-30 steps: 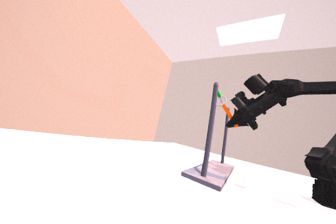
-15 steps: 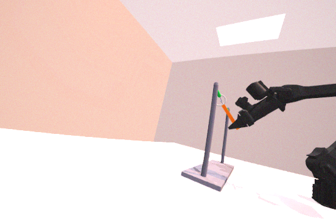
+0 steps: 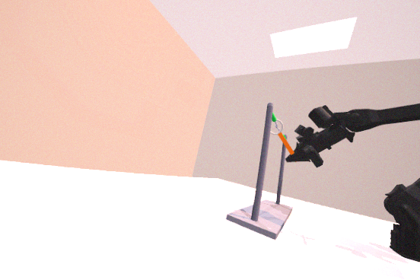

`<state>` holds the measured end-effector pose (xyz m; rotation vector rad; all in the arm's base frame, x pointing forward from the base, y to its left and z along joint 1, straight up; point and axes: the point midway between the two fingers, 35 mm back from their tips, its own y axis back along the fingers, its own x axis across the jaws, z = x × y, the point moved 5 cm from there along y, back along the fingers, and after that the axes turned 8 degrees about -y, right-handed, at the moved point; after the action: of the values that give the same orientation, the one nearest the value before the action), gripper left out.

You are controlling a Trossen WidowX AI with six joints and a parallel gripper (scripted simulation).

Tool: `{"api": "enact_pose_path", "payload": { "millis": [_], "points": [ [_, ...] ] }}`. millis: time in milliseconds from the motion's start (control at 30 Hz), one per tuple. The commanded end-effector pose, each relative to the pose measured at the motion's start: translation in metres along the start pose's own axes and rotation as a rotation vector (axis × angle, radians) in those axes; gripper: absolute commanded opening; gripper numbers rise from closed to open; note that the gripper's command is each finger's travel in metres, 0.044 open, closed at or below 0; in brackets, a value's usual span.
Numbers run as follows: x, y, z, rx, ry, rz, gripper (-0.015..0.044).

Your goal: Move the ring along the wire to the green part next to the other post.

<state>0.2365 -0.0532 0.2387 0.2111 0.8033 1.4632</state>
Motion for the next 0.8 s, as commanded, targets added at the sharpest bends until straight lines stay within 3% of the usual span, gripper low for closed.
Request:
{"api": "enact_pose_path", "payload": {
  "millis": [0, 567, 767],
  "points": [
    [-0.004, 0.001, 0.002, -0.017, 0.061, 0.001, -0.0150],
    [0.023, 0.002, -0.005, -0.010, -0.052, 0.055, -0.0150],
    [0.041, -0.006, -0.008, -0.080, -0.157, 0.085, -0.0150]
  ]
}}
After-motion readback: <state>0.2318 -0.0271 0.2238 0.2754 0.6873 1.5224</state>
